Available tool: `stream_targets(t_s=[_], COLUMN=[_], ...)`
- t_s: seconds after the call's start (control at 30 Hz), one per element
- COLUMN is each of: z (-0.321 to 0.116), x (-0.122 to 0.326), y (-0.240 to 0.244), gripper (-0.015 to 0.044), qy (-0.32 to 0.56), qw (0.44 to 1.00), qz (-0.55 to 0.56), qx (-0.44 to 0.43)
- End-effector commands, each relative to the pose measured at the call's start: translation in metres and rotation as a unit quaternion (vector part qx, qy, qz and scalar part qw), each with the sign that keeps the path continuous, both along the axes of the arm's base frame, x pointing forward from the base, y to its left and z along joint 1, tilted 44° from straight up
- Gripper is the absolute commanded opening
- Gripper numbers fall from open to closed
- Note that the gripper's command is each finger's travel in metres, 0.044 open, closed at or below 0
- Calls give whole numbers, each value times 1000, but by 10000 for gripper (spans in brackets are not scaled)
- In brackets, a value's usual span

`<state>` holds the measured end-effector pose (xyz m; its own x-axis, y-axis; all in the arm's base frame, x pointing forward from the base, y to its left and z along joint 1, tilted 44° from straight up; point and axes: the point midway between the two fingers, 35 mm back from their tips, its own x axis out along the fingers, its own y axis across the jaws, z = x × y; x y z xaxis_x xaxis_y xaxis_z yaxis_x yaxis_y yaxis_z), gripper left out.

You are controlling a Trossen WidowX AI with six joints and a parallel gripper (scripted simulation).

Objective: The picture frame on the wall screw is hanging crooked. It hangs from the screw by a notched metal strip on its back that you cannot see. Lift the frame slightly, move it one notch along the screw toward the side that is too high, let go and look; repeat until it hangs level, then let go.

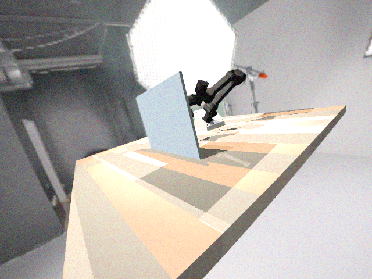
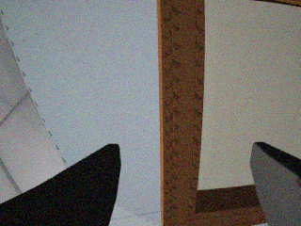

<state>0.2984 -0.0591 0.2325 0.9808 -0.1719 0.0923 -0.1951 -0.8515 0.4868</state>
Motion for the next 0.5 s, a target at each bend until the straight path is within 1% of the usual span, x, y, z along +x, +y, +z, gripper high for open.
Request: stream_targets(t_s=[0.0,0.47], z=[1,4], x=[2,19], y=[-1,-4], gripper=[260,260], qy=[0,0], qw=[1000,1000], qz=[-2,-2], qx=[-2,-2])
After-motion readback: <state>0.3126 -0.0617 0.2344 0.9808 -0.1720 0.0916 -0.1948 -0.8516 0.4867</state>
